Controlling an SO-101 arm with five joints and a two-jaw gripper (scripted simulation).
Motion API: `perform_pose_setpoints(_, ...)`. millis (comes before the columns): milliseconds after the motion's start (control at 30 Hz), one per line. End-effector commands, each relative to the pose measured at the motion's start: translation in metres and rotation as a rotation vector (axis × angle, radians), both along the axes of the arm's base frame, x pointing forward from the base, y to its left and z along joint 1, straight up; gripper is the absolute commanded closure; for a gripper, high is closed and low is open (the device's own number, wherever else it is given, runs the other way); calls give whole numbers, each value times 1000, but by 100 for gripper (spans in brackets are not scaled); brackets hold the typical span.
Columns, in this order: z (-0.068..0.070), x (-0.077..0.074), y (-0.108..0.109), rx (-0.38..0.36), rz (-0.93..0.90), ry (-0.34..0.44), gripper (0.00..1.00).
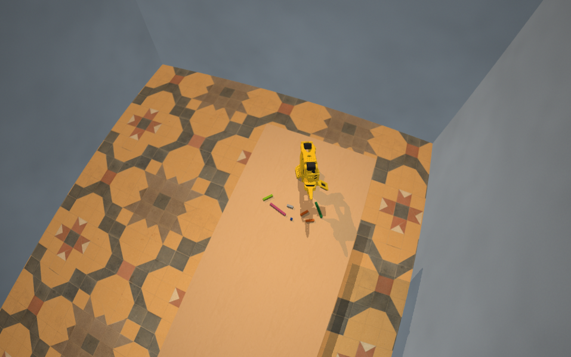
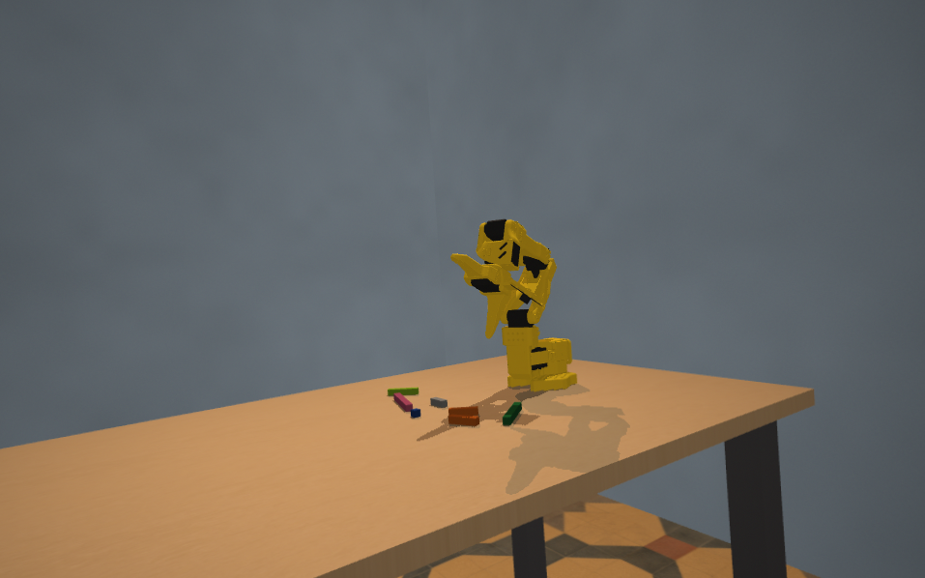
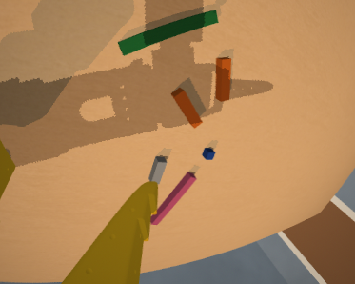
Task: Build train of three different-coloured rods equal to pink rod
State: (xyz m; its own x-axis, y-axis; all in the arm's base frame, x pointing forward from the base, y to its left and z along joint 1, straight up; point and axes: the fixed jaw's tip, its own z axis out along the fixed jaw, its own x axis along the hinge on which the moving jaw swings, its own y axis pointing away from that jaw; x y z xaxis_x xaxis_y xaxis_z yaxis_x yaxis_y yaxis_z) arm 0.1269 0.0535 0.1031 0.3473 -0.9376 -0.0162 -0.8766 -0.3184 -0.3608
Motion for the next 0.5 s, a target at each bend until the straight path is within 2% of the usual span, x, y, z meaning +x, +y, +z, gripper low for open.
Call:
perform_pose_setpoints(0,6,3,2,17,7,-39,0)
perform_pose_setpoints(467,6,3,3,16,11,-37,0)
